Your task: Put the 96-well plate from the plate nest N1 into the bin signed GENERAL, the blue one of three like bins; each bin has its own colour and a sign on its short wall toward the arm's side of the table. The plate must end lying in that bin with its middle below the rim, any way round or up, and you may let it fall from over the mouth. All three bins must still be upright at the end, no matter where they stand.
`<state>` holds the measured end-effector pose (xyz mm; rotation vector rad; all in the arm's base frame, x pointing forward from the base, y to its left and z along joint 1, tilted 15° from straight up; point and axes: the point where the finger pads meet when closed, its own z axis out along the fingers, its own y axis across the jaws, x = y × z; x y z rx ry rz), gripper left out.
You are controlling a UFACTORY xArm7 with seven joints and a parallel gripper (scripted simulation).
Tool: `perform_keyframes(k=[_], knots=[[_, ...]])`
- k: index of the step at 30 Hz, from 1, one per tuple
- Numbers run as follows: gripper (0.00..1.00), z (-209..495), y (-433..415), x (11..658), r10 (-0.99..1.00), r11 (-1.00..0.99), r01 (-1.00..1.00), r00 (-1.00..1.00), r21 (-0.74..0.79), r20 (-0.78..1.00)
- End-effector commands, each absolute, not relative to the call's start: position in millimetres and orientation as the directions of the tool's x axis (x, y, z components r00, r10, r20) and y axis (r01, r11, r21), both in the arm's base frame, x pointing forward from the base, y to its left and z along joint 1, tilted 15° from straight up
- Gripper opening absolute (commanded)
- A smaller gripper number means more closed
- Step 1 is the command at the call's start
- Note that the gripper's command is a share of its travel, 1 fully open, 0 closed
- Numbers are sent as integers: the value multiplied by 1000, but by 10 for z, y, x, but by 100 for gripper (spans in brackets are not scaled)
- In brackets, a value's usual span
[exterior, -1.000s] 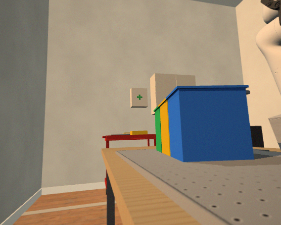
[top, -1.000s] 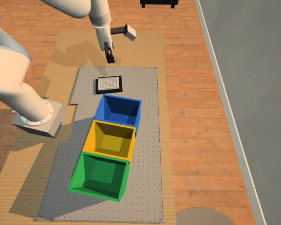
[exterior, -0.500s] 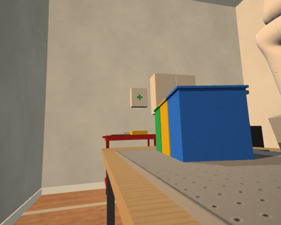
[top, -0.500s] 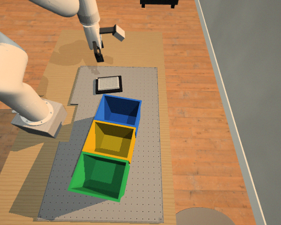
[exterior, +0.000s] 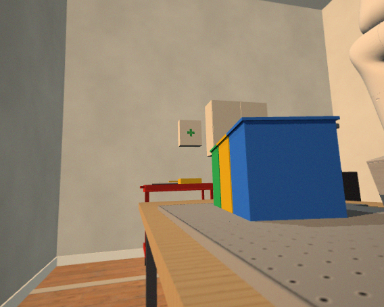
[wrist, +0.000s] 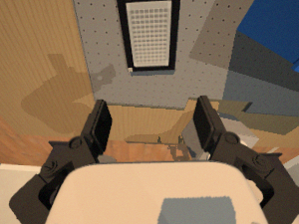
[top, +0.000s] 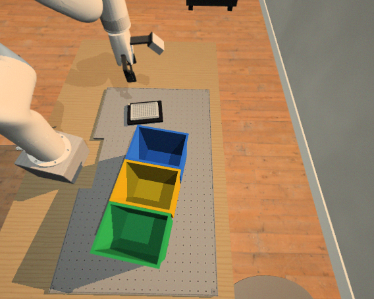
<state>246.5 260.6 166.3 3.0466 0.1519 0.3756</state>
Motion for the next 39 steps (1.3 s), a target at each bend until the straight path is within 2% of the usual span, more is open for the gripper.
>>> perform_keyframes(k=[1, 39], knots=[[100, 1643, 2615, 2476, 107, -993, 90, 965, 78, 241], [100, 1126, 2585, 2608, 107, -993, 90, 965, 78, 241]])
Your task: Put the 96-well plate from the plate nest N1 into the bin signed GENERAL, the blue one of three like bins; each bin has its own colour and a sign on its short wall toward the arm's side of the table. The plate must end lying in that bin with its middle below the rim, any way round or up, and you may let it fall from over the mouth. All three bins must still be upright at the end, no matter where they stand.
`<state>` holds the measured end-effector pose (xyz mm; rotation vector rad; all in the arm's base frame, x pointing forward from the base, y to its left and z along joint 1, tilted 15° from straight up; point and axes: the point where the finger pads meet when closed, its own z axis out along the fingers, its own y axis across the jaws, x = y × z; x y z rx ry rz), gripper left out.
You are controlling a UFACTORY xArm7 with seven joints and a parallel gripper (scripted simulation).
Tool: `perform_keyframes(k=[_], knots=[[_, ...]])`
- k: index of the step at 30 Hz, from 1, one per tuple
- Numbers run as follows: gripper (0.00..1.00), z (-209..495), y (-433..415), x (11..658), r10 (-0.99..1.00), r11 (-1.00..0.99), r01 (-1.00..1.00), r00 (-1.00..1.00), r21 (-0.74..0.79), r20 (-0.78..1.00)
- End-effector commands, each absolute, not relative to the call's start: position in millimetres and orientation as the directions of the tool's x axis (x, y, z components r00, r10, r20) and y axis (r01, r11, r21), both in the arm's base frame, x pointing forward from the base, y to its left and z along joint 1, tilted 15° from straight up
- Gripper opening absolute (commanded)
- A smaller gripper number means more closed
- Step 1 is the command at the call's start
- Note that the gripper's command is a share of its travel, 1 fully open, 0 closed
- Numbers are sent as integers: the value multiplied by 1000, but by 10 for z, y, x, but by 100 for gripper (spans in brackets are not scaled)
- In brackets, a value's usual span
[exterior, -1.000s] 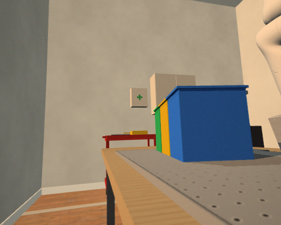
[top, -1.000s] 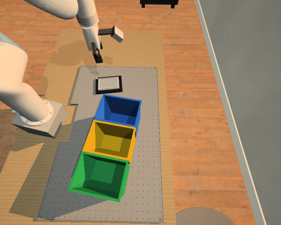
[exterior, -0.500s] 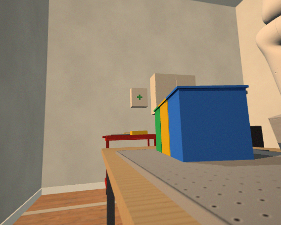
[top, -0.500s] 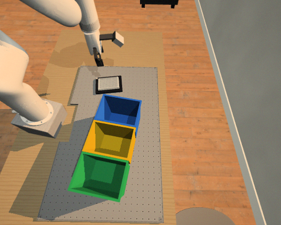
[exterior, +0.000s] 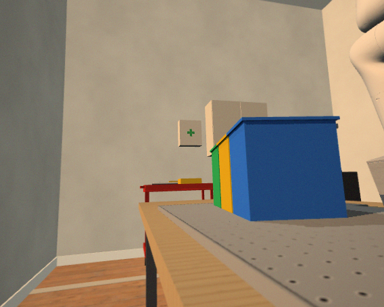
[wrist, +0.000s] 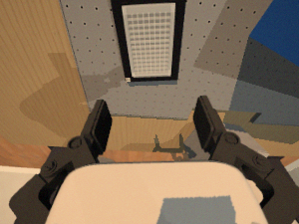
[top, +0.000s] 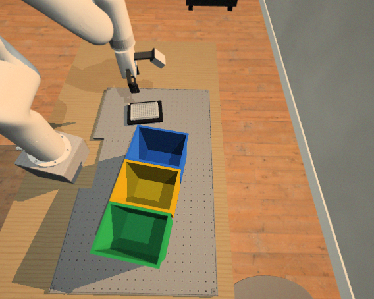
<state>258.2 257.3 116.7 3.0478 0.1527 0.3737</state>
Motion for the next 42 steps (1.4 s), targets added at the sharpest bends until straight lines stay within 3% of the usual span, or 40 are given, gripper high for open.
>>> perform_keyframes(k=[1, 42], knots=[[100, 1109, 2584, 2612, 107, -993, 90, 965, 78, 241], [100, 509, 2549, 2762, 107, -993, 90, 965, 78, 240]])
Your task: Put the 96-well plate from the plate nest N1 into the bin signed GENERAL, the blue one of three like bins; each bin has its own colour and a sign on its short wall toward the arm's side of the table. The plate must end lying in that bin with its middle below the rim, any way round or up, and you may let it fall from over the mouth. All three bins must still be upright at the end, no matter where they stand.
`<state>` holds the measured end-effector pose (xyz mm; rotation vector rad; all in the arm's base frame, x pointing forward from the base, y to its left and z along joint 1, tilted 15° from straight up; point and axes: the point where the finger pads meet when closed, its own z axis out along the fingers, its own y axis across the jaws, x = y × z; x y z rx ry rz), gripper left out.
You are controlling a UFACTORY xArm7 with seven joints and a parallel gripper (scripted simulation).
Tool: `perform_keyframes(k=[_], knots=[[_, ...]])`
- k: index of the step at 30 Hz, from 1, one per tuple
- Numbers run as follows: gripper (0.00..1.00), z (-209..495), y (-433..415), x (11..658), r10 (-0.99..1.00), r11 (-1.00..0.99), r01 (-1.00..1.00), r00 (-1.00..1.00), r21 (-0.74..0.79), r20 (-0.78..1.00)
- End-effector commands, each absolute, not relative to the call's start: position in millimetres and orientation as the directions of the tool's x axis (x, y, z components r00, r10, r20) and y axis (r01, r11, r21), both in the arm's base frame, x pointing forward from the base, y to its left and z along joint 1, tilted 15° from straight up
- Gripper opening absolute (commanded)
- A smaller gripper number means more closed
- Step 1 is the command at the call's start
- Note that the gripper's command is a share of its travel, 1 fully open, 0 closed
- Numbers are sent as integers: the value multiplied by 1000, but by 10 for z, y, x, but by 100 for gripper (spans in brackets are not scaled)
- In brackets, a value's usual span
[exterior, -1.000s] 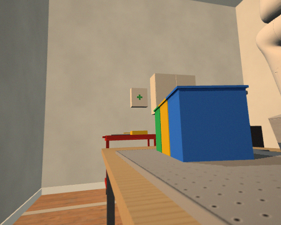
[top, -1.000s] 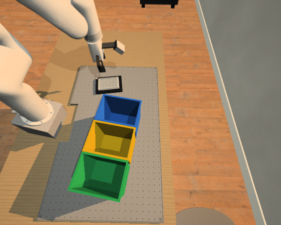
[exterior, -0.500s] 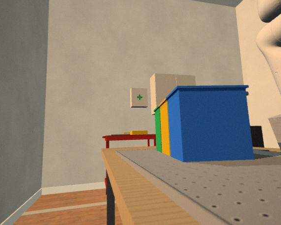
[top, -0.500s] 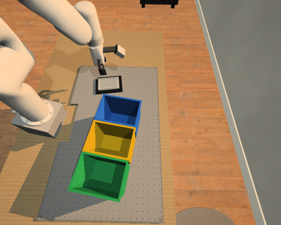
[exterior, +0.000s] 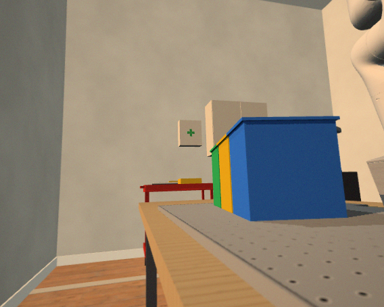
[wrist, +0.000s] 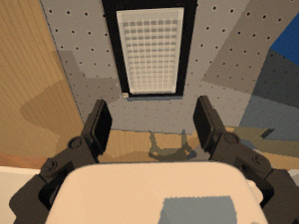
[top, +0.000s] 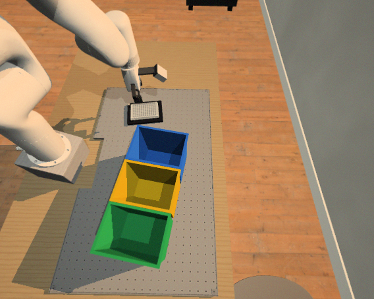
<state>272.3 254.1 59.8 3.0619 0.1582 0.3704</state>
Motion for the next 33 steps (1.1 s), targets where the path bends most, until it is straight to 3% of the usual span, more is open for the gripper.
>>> perform_keyframes(k=[1, 33], knots=[[100, 493, 2548, 2766, 107, -993, 90, 965, 78, 240], [100, 42, 2522, 2881, 107, -993, 91, 965, 78, 241]])
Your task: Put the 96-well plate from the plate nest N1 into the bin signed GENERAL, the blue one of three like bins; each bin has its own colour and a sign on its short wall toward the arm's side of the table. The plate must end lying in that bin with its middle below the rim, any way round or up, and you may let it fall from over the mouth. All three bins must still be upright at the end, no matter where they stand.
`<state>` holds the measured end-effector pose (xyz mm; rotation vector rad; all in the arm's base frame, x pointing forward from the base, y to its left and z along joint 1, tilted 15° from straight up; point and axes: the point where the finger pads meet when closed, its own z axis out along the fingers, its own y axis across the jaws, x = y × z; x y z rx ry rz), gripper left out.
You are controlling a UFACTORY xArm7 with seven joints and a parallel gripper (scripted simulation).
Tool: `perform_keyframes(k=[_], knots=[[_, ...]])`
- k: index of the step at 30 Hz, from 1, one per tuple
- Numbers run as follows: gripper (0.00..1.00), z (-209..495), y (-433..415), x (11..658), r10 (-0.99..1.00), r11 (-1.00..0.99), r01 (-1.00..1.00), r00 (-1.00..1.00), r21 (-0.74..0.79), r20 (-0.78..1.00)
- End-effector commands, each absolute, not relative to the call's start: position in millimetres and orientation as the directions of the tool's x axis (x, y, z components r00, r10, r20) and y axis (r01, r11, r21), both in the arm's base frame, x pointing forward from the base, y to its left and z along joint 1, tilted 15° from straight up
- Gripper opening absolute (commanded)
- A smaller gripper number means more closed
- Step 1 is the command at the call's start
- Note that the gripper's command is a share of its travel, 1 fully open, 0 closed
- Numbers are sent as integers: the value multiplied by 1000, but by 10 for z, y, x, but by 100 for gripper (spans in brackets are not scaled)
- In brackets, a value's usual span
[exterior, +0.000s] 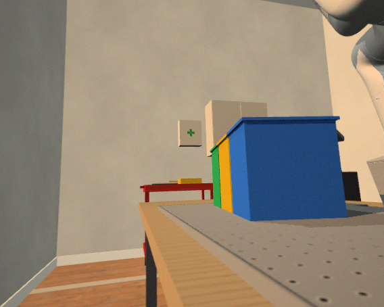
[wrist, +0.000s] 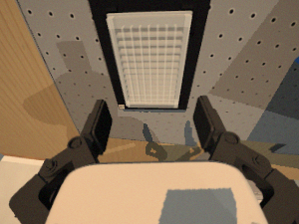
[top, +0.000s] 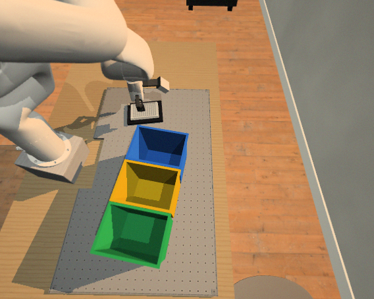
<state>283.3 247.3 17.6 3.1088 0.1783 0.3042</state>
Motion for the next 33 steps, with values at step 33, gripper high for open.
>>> perform_keyframes(k=[33], knots=[[100, -251, 2505, 2955, 107, -993, 91, 965, 78, 241]])
